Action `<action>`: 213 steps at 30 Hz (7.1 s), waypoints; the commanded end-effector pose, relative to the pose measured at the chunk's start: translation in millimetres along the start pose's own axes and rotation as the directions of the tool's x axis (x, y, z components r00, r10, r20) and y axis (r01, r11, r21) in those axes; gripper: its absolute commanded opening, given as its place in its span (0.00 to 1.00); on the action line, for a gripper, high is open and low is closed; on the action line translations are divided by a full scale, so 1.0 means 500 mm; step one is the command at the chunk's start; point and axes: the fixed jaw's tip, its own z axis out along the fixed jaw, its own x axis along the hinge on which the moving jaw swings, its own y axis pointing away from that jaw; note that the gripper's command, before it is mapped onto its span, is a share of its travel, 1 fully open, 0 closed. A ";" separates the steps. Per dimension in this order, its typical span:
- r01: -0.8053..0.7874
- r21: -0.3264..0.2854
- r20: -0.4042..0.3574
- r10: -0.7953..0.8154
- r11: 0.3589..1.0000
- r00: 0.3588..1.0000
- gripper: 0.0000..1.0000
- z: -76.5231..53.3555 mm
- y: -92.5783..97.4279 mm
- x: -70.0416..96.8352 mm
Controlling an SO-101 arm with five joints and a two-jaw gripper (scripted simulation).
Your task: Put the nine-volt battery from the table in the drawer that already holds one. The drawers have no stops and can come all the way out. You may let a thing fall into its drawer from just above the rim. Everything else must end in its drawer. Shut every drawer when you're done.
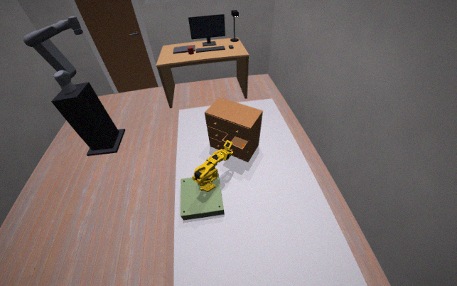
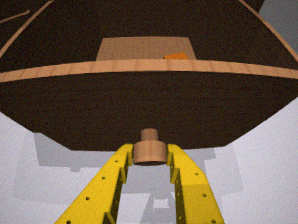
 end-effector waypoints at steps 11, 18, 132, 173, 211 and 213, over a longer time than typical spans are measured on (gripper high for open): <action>0.011 -0.014 -0.002 -0.011 1.000 1.000 0.00 -0.001 0.007 -0.002; 0.011 -0.014 -0.002 -0.011 1.000 1.000 0.00 -0.001 0.007 -0.002; 0.021 -0.009 -0.002 -0.021 1.000 1.000 0.00 0.121 0.007 -0.063; 0.017 -0.009 -0.003 -0.017 1.000 1.000 0.21 0.118 0.007 -0.061; 0.036 0.010 -0.018 -0.036 0.999 0.999 0.21 0.029 -0.005 -0.011; 0.037 0.010 -0.052 -0.037 0.999 0.998 0.21 0.026 -0.005 -0.004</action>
